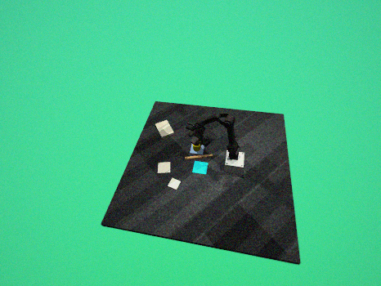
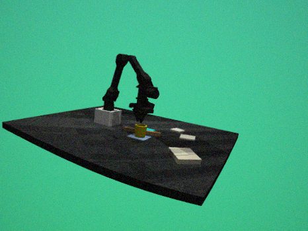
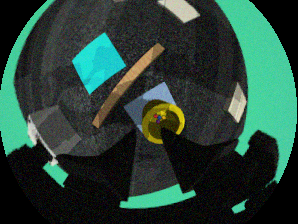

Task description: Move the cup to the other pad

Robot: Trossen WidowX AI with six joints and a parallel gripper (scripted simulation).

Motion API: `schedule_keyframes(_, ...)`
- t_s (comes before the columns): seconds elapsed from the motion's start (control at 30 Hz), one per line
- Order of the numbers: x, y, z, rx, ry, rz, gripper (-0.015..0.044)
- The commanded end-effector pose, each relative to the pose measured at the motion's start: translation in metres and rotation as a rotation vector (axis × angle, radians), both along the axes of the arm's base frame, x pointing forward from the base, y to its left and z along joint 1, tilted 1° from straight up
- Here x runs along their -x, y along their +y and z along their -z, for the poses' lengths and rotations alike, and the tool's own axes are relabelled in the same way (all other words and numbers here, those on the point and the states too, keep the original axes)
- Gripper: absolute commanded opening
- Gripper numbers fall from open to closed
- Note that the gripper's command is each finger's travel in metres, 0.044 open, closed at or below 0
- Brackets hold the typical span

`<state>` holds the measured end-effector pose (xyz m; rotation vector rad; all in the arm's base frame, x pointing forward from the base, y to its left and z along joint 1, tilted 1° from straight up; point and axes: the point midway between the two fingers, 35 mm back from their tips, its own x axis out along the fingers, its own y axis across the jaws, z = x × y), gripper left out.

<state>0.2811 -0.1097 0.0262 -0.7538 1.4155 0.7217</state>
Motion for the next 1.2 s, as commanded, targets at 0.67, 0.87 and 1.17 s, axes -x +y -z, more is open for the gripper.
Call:
schedule_keyframes(0.67,0.002,0.001,0.043,-0.006,0.009,-0.006,0.0167)
schedule_keyframes(0.87,0.003,0.001,0.05,-0.006,0.009,-0.006,0.0167)
schedule_keyframes(1.17,0.002,0.001,0.048,-0.003,0.007,0.0,0.0153)
